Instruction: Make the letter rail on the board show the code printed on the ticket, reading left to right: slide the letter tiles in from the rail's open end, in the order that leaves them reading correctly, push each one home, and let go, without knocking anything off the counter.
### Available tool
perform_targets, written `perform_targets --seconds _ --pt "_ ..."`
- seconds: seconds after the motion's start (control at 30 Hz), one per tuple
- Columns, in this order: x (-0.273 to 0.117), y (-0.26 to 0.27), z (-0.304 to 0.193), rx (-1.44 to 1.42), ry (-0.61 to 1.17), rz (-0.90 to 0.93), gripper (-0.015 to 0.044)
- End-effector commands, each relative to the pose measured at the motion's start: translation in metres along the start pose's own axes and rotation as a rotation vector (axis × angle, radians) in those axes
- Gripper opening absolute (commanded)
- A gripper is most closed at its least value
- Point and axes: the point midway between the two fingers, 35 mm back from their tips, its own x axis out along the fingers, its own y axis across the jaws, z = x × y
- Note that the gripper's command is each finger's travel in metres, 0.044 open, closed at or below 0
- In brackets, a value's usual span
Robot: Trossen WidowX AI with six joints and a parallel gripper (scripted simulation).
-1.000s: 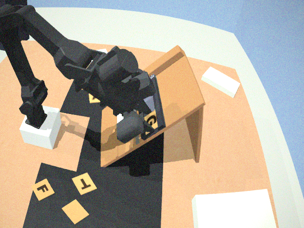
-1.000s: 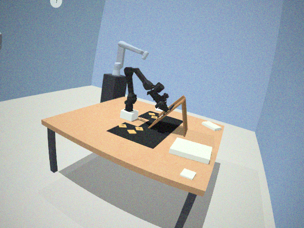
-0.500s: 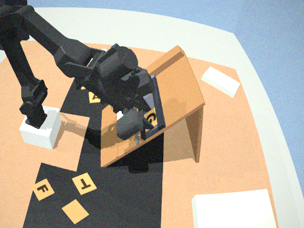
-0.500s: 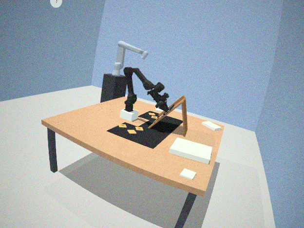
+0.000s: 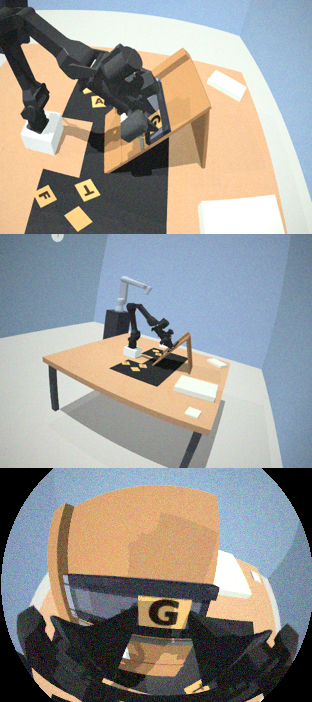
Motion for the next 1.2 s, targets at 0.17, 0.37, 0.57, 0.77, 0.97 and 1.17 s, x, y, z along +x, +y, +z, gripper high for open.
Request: perform_targets --seconds 0.17,0.37,0.57,0.77,0.97,1.17 --pt "0.000 0.005 0.000 0.006 -0.002 -0.003 0.0000" --pt "0.000 0.008 0.000 0.006 -0.002 -0.003 0.0000" --pt "0.000 0.011 0.000 0.006 -0.002 -0.003 0.0000" --pt "0.000 0.014 0.000 0.007 -0.002 -0.003 0.0000" --pt "0.000 0.017 0.000 0.007 -0.002 -0.003 0.0000" --pt "0.000 0.021 0.000 0.007 -0.002 -0.002 0.0000"
